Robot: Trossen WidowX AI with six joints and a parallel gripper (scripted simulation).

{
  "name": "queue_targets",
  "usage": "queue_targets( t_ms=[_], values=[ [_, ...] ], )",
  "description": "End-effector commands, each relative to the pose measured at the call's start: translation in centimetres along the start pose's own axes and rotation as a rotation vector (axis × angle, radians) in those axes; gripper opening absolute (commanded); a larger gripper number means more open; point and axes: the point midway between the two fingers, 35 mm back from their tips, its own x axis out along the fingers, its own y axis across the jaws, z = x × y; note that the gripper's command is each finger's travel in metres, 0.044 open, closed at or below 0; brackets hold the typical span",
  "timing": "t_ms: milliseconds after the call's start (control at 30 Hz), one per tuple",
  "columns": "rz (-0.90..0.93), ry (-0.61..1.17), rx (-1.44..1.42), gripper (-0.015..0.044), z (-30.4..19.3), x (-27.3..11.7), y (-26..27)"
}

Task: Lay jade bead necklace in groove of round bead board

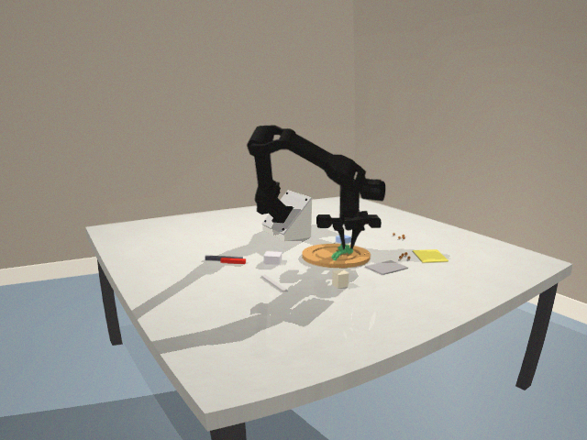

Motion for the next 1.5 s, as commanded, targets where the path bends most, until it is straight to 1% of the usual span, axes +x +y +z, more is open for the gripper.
queue_targets(
  t_ms=[0, 433, 633, 800, 1233, 1467],
  values=[
    [-0.001, -0.001, 0.0, 0.0, 0.0, 0.0, 0.0],
    [-0.001, -0.001, 0.0, 0.0, 0.0, 0.0, 0.0],
    [-0.006, -0.003, -0.007, 0.0, 0.0, -1.3, 0.0],
    [-0.006, -0.003, -0.007, 0.0, 0.0, -1.4, 0.0],
    [-0.007, -0.005, -0.006, 0.0, 3.8, -1.4, 0.0],
    [-0.007, -0.005, -0.006, 0.0, 4.0, -1.2, 0.0]
  ],
)
